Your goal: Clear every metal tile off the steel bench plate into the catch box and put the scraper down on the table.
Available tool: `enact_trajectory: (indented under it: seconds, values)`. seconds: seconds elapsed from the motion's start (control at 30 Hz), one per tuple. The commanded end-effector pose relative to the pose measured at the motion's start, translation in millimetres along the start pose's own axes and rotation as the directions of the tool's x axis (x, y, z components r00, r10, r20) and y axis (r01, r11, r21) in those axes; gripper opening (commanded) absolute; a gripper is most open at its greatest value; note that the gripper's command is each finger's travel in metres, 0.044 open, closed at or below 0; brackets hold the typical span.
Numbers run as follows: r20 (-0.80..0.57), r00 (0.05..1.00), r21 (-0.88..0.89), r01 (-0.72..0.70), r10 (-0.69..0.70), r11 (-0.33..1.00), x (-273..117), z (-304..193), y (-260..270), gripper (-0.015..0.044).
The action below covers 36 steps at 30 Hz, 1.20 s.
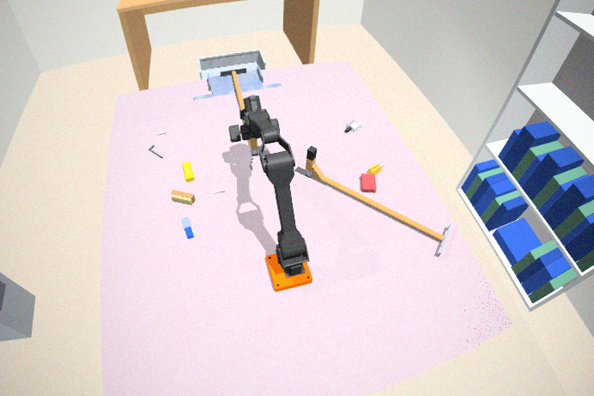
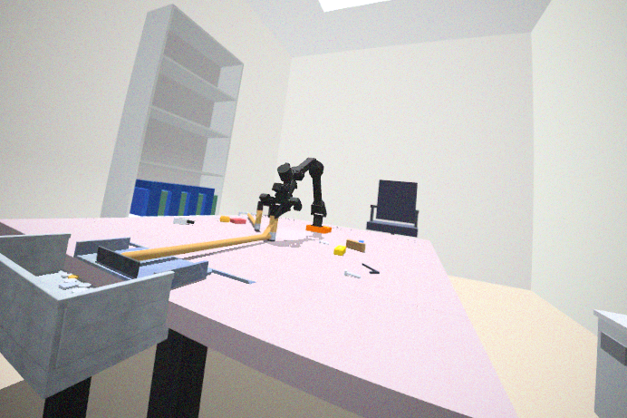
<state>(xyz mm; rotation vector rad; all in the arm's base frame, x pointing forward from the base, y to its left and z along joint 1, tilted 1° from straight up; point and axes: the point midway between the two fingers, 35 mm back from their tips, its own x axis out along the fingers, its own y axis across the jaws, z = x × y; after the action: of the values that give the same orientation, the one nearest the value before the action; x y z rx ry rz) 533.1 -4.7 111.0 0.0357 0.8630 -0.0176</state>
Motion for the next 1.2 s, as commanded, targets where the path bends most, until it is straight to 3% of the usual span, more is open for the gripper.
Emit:
enact_trajectory:
  seconds: [0.0,1.17]
  values:
    - [0.007,1.000,0.004,0.002,-0.002,1.000,3,6,0,0.0000]
    - [0.005,1.000,0.001,0.001,-0.001,1.000,-6,-1,0,0.0000]
